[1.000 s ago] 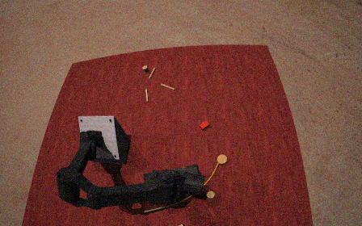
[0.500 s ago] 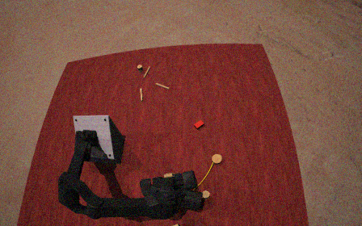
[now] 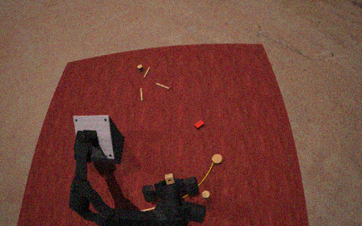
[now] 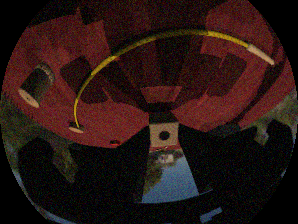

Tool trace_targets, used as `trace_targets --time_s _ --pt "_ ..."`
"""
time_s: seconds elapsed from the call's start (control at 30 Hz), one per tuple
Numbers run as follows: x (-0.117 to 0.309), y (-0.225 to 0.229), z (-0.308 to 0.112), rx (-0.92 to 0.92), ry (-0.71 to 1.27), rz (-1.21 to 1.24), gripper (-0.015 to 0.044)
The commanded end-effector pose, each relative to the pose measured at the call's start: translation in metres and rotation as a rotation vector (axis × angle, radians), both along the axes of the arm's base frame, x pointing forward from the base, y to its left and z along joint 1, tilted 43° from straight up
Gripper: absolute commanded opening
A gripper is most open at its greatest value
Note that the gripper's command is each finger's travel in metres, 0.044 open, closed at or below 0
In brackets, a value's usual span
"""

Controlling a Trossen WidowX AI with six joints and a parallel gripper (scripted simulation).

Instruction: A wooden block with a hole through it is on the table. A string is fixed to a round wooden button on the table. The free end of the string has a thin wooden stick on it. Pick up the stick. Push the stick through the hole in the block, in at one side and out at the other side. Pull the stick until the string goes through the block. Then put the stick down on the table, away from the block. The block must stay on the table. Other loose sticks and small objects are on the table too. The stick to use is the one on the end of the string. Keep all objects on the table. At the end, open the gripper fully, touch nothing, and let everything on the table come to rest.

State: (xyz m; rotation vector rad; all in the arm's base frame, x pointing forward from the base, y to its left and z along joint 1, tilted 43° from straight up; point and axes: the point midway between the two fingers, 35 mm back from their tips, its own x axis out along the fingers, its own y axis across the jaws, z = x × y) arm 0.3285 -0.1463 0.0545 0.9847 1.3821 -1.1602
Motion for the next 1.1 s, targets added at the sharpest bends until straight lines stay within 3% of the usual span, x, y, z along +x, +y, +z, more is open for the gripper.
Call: trace_targets --time_s 0.0,0.2,0.5,0.7,1.07 --pt "0.0 -0.005 -0.003 0.072 0.023 -0.008 0.0" --pt "0.002 -0.012 -0.001 0.183 0.041 -0.027 0.0" --pt "0.002 -0.007 0.003 0.124 0.028 -0.019 0.0236" --pt "0.009 0.001 0.063 0.129 0.024 -0.015 0.0241" --pt "0.009 0.002 0.065 0.129 0.024 -0.015 0.0241"
